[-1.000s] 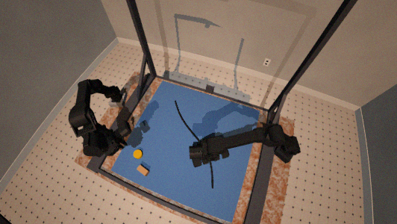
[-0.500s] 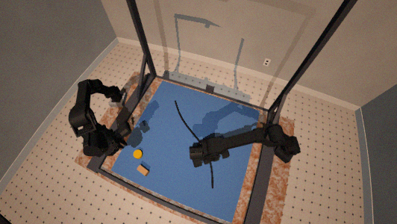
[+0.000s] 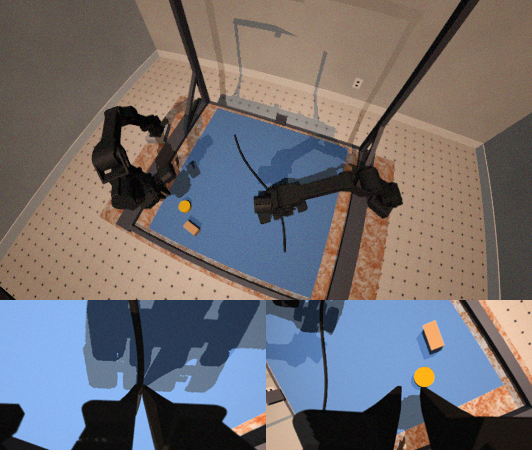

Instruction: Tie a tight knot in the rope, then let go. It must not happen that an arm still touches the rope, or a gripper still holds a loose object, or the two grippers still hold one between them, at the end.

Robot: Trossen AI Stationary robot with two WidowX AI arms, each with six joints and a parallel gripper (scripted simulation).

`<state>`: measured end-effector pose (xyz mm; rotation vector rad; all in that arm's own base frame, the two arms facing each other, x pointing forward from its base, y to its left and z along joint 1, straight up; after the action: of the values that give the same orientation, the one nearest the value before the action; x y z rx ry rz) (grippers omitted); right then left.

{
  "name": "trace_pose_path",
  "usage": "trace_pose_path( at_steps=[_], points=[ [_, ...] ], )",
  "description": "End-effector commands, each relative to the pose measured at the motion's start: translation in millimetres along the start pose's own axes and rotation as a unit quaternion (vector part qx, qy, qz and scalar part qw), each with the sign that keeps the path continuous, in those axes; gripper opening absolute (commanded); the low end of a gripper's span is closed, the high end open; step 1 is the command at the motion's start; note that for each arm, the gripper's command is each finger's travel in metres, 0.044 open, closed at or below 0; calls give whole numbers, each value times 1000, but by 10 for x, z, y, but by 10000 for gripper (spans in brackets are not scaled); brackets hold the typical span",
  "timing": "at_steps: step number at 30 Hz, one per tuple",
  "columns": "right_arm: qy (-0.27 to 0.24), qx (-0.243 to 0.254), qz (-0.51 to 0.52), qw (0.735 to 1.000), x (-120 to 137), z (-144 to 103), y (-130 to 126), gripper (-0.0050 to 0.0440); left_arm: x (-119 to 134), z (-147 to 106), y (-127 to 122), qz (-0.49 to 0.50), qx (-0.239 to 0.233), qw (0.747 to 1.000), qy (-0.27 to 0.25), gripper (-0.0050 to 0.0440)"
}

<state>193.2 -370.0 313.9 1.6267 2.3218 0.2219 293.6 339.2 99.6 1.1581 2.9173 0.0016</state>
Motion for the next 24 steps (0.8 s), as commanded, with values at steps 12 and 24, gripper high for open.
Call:
trace_pose_path(
  at_steps=[12,24],
  points=[
    [-16,-4,-8,1000,34,-125,36,85,6,-145,17,3,-18,1000,2,30],
    [-16,-4,-8,1000,34,-125,36,85,139,-142,-34,3,-17,1000,3,30]
  ],
)
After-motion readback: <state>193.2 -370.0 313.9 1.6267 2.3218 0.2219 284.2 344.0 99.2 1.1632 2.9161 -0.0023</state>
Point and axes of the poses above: on each arm, the point midway between the two fingers, 35 mm back from their tips, its own z axis out along the fingers, its own y axis across the jaws, x = y × z, the point moved 10 cm from there along -z, back along the fingers, and after that the axes turned 15 degrees about z, right-handed, at the moved point
